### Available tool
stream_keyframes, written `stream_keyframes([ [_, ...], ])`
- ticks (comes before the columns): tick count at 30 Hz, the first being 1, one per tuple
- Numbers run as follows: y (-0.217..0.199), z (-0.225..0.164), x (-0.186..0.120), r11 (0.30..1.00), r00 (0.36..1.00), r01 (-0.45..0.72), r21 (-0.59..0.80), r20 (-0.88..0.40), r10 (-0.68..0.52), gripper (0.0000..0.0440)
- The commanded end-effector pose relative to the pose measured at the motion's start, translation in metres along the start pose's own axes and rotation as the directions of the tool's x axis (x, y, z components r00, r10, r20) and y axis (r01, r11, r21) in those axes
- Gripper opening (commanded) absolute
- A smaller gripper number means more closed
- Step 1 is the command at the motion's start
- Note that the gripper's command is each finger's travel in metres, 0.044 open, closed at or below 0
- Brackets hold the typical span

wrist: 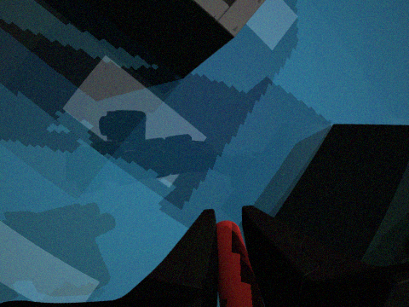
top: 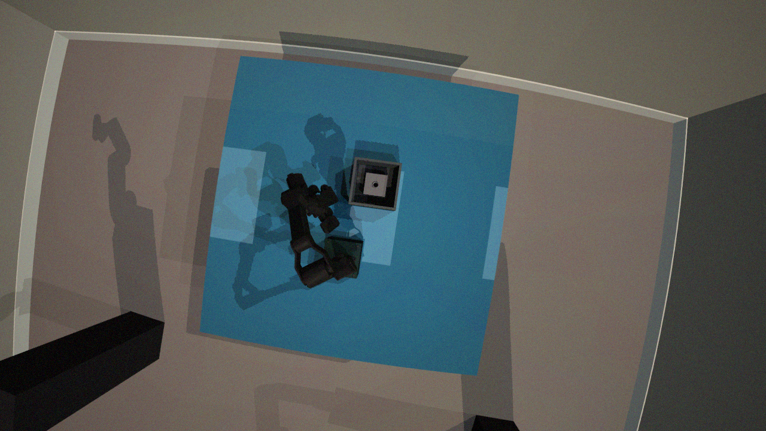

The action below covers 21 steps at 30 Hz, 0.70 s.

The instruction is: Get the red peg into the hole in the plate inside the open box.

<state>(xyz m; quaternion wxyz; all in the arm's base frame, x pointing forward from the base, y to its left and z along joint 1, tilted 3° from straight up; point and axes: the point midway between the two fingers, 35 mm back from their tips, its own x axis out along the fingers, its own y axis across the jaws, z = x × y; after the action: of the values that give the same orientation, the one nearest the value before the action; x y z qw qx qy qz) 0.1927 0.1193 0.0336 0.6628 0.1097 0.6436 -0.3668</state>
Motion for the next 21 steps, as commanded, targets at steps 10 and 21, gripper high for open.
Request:
stream_keyframes([
  [10, 0.003, 0.047, -0.023, 0.991, 0.999, -0.034, 0.131, 0.035, 0.029, 0.0000],
  [21, 0.002, 0.101, -0.027, 0.968, 0.997, -0.069, 0.241, 0.055, 0.058, 0.0000],
])
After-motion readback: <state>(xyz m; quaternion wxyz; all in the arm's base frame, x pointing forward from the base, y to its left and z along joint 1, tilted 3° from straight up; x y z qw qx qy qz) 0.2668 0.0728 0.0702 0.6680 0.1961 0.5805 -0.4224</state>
